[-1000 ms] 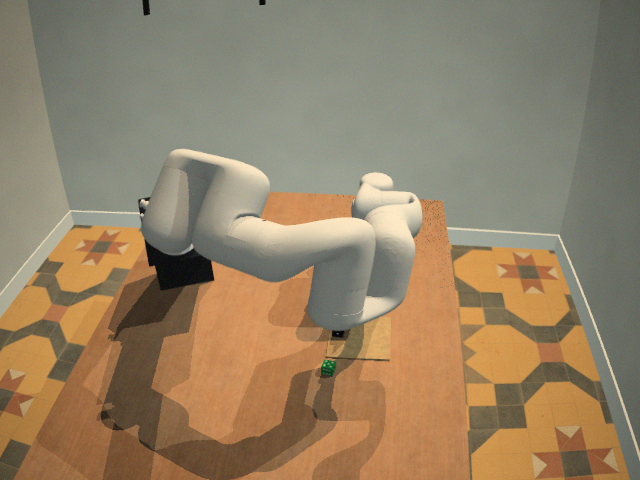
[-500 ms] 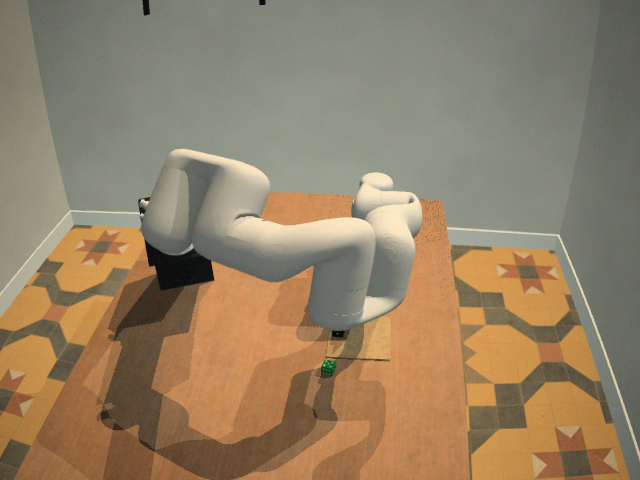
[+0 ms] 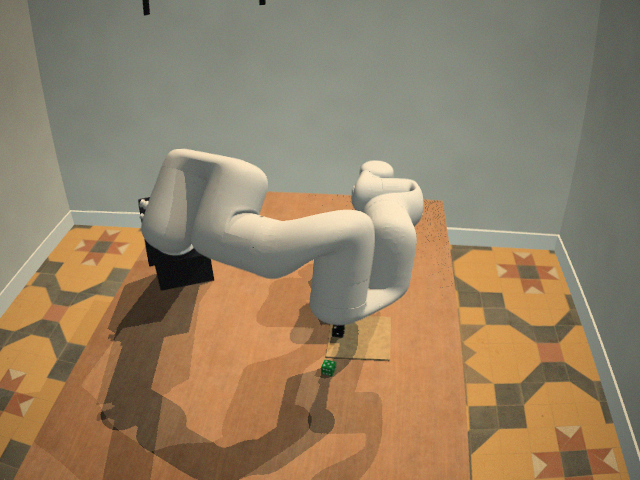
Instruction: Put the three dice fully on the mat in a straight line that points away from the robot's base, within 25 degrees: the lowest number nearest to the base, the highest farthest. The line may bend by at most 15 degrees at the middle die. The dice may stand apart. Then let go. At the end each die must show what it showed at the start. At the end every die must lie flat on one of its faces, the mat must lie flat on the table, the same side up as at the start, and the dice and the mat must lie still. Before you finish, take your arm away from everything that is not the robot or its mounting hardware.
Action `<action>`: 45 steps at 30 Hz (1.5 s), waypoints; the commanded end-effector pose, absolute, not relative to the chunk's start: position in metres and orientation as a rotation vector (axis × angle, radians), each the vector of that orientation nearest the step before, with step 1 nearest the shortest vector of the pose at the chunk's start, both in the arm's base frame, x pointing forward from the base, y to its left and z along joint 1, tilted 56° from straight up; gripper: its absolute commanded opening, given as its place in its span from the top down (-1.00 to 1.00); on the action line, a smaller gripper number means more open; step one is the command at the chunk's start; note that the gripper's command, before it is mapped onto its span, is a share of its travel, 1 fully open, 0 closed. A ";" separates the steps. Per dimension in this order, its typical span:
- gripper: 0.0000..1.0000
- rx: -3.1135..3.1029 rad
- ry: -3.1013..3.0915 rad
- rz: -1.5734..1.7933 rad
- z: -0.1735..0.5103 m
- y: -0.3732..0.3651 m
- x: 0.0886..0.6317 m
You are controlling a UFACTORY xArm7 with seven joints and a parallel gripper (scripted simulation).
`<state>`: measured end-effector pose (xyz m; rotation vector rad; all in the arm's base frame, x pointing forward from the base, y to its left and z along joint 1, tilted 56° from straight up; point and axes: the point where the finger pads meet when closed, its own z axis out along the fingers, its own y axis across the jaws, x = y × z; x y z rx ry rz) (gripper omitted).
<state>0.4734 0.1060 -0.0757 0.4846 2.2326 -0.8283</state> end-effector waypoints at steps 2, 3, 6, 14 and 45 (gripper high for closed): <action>0.58 0.480 2.235 -0.818 -0.056 0.133 0.457; 0.58 0.480 2.235 -0.818 -0.052 0.138 0.453; 0.58 0.480 2.235 -0.818 -0.043 0.149 0.445; 0.58 0.480 2.235 -0.818 -0.037 0.156 0.440; 0.58 -0.129 2.394 -1.077 0.096 0.034 0.415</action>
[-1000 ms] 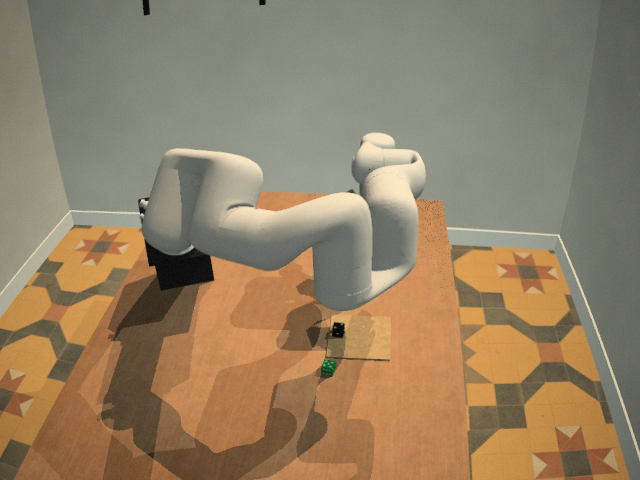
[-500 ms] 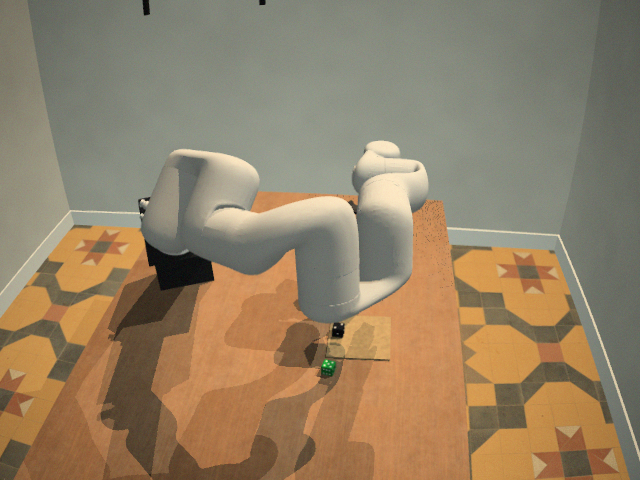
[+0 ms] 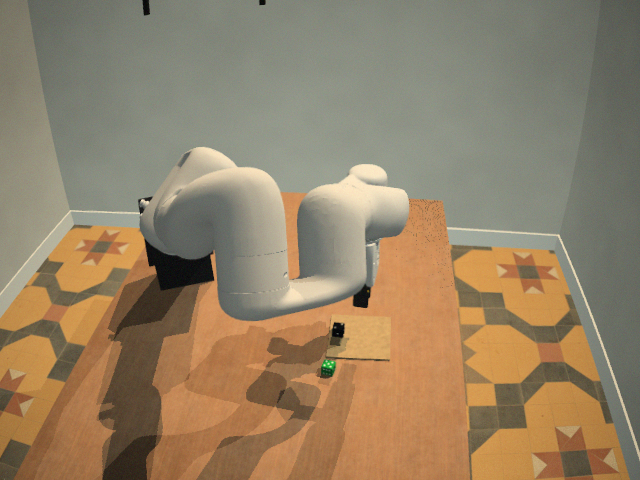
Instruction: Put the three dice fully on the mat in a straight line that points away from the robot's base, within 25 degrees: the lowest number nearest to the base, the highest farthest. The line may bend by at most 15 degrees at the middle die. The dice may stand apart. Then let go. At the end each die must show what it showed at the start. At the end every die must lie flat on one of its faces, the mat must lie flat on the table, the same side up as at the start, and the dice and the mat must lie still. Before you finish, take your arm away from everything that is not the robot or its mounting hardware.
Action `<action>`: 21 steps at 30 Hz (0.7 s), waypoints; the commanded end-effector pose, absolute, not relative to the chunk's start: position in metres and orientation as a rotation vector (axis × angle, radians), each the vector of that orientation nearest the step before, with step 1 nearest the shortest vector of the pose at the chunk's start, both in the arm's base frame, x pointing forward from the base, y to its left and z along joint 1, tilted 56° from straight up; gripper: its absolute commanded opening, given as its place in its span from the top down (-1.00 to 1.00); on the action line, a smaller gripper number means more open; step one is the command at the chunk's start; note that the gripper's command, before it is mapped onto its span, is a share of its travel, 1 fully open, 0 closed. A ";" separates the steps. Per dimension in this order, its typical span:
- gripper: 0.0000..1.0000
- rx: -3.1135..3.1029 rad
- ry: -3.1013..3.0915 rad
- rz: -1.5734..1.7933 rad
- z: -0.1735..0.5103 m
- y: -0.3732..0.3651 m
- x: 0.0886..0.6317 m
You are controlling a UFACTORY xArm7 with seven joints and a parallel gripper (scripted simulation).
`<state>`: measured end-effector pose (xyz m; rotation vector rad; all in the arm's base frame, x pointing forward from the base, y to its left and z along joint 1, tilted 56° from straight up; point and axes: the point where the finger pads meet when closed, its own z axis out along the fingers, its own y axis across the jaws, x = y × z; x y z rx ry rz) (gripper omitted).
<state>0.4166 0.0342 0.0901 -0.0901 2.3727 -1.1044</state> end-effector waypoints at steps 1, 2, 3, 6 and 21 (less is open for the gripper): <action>0.58 -0.129 2.394 -1.077 0.096 0.034 0.415; 0.58 -0.129 2.394 -1.077 0.096 0.034 0.415; 0.58 -0.129 2.394 -1.077 0.096 0.034 0.415; 0.58 -0.129 2.394 -1.077 0.096 0.034 0.415; 0.58 -0.129 2.394 -1.077 0.090 0.026 0.420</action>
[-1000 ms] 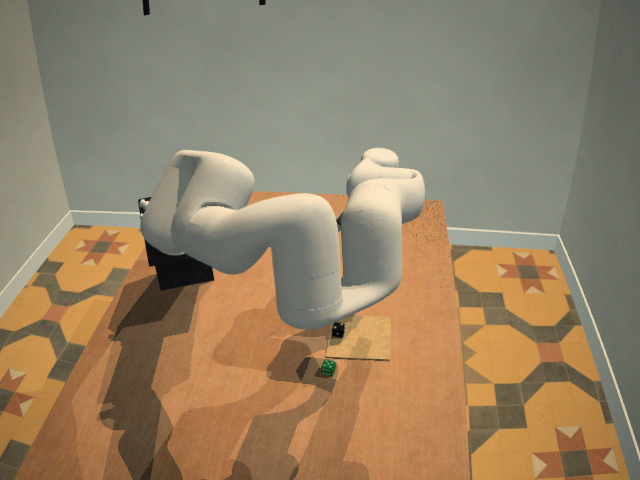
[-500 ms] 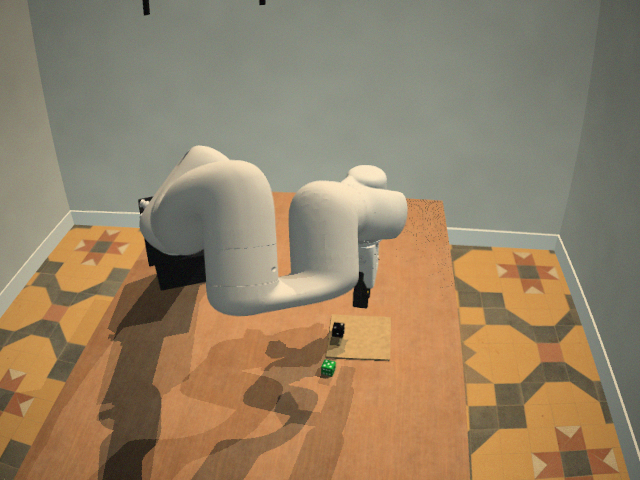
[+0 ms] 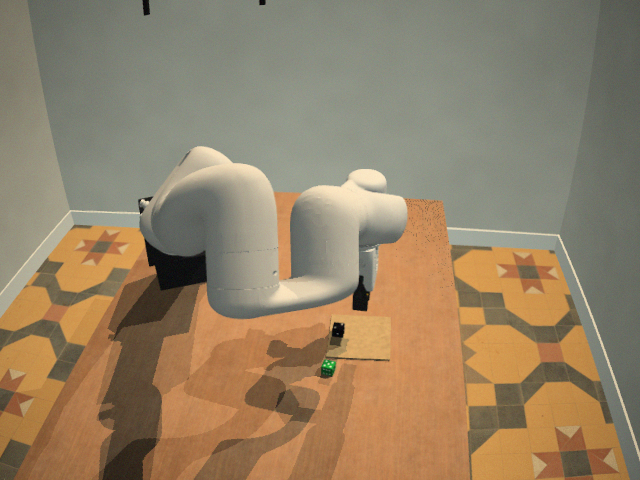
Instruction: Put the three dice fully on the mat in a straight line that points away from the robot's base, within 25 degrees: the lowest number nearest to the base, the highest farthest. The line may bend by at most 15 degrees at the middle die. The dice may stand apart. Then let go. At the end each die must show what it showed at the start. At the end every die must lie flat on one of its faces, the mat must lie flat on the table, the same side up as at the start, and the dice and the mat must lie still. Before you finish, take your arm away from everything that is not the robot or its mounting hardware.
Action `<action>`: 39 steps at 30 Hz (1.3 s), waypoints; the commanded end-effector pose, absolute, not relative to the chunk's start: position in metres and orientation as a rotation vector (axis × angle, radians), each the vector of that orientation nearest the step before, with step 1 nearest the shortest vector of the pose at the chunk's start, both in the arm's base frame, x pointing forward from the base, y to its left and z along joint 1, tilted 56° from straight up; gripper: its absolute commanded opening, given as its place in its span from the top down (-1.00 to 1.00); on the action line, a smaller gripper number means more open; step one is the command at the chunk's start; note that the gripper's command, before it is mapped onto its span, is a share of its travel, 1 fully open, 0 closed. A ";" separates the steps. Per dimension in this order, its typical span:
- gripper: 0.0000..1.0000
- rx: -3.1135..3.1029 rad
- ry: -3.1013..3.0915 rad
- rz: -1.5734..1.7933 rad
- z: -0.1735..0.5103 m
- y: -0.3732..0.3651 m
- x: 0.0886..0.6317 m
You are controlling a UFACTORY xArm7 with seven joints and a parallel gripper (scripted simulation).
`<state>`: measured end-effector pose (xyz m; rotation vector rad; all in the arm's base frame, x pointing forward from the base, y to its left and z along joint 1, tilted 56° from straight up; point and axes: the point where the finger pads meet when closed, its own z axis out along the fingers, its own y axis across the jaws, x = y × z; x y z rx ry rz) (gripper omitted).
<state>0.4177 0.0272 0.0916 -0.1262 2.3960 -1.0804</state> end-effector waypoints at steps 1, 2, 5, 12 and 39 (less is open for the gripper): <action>0.58 -0.129 2.394 -1.077 0.088 0.024 0.422; 0.58 -0.129 2.394 -1.077 0.086 0.021 0.424; 0.58 -0.129 2.394 -1.077 0.079 0.013 0.430; 0.58 -0.129 2.394 -1.077 0.060 -0.010 0.446; 0.58 -0.129 2.394 -1.077 0.043 -0.031 0.461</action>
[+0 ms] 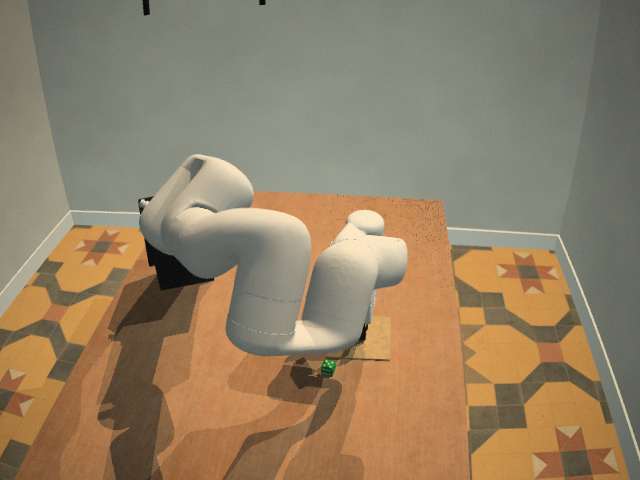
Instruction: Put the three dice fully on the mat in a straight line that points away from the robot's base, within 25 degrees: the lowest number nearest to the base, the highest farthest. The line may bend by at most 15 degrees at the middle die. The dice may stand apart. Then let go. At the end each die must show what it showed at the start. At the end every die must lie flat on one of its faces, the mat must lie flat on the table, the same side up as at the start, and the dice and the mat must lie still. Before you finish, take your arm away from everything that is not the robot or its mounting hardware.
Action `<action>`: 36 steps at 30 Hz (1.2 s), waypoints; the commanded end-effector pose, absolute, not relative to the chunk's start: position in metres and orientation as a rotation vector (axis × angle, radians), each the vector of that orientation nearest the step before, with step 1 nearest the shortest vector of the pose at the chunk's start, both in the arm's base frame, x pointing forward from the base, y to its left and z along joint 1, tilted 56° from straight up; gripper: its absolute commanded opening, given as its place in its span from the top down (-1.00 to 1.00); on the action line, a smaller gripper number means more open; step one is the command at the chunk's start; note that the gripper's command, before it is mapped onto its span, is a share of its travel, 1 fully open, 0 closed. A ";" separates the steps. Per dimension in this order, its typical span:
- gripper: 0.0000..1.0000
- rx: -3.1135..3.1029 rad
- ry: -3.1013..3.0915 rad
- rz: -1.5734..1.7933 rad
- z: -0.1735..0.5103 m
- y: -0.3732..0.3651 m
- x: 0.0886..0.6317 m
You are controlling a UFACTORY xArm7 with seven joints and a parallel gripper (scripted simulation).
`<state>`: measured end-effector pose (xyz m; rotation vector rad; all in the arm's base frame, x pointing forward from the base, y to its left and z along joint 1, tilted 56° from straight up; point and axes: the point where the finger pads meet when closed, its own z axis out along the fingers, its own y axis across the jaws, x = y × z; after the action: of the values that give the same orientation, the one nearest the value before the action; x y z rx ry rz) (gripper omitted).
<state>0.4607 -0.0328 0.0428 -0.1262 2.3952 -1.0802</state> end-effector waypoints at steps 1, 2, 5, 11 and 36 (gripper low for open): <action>0.58 -0.129 2.394 -1.077 0.043 -0.031 0.461; 0.58 -0.129 2.394 -1.077 0.043 -0.031 0.461; 0.58 -0.129 2.394 -1.077 0.043 -0.031 0.461; 0.58 -0.129 2.394 -1.077 0.043 -0.031 0.461; 0.58 -0.130 2.394 -1.077 0.044 -0.031 0.462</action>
<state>0.4610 -0.0330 0.0432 -0.1265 2.3954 -1.0805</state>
